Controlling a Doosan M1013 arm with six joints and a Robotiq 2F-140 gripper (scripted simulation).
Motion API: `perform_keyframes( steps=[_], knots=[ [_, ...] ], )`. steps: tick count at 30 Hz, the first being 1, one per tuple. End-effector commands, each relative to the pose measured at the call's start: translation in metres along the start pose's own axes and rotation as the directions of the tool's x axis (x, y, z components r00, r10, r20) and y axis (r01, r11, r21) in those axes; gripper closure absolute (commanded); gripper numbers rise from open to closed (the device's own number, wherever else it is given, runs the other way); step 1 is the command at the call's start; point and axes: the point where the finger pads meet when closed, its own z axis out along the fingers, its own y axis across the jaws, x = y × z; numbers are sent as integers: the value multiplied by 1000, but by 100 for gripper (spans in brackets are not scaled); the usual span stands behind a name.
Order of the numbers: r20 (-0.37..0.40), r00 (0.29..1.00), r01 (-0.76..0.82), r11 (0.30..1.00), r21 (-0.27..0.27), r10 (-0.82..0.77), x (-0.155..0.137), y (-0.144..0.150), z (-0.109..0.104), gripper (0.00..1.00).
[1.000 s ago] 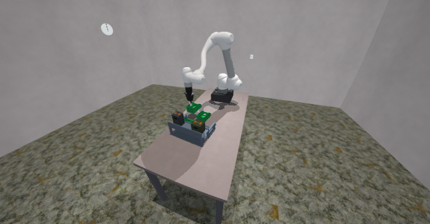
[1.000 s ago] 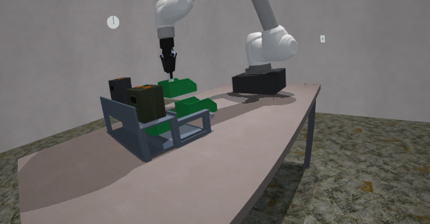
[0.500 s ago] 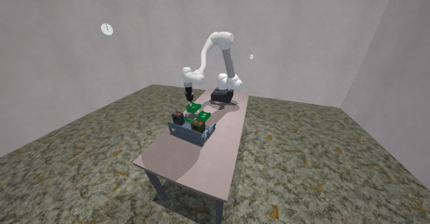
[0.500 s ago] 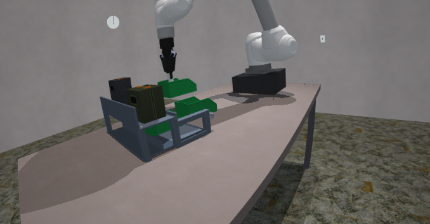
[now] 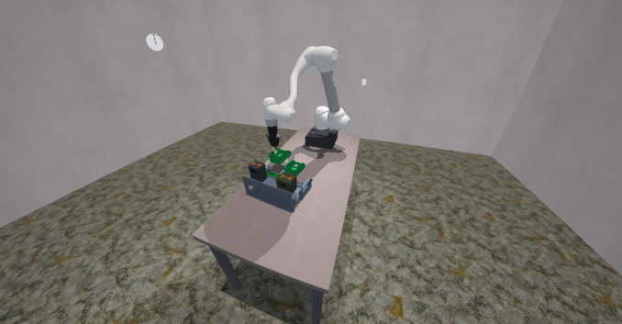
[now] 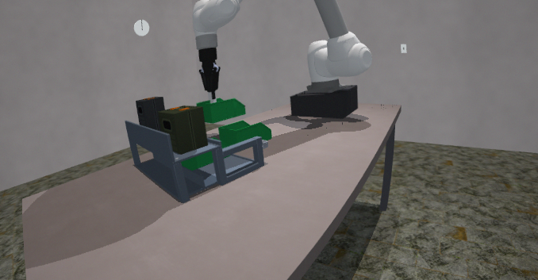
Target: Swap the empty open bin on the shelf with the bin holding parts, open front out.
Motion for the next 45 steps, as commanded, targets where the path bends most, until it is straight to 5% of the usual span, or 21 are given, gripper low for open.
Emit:
perform_keyframes(
  steps=[1,19,45],
  knots=[
    [5,1000,0,1000,-2,0,-3,-1,0,90],
    [5,1000,0,1000,-2,0,-3,-1,6,90],
    [5,1000,0,1000,-2,0,-4,-2,68,90]
  ],
)
